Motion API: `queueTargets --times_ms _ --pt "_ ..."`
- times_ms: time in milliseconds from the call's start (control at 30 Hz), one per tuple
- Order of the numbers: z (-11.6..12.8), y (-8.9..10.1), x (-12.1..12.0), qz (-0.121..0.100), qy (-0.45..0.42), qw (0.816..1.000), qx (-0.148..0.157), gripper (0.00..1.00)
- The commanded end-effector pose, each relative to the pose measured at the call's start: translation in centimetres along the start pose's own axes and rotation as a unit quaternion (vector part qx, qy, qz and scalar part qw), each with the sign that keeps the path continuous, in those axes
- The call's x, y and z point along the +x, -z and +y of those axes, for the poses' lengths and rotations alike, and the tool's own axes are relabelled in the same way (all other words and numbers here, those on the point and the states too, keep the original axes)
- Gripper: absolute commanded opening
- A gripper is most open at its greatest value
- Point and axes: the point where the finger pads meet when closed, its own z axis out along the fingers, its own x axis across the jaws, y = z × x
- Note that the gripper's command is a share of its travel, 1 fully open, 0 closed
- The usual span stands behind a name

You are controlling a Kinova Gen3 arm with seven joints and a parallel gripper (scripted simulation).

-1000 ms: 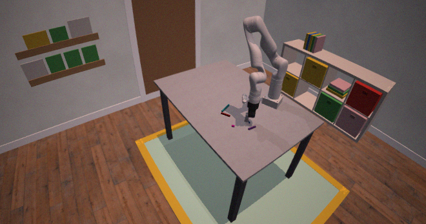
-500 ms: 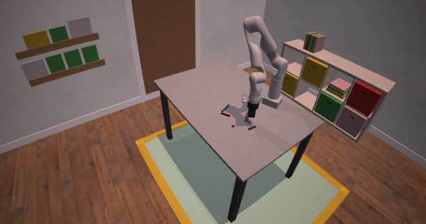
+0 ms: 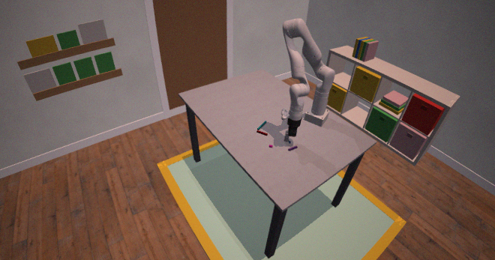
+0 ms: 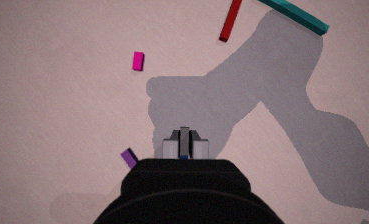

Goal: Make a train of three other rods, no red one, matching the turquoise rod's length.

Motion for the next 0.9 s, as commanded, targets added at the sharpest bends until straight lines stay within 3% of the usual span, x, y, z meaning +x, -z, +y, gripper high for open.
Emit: queueTargets --times_ms 0,867 --pt "0.04 -0.07 -0.09 -0.002 -0.001 1.0 -0.001 0.24" --pt "-0.13 -0.04 -0.27 -0.003 -0.002 1.0 0.0 0.24"
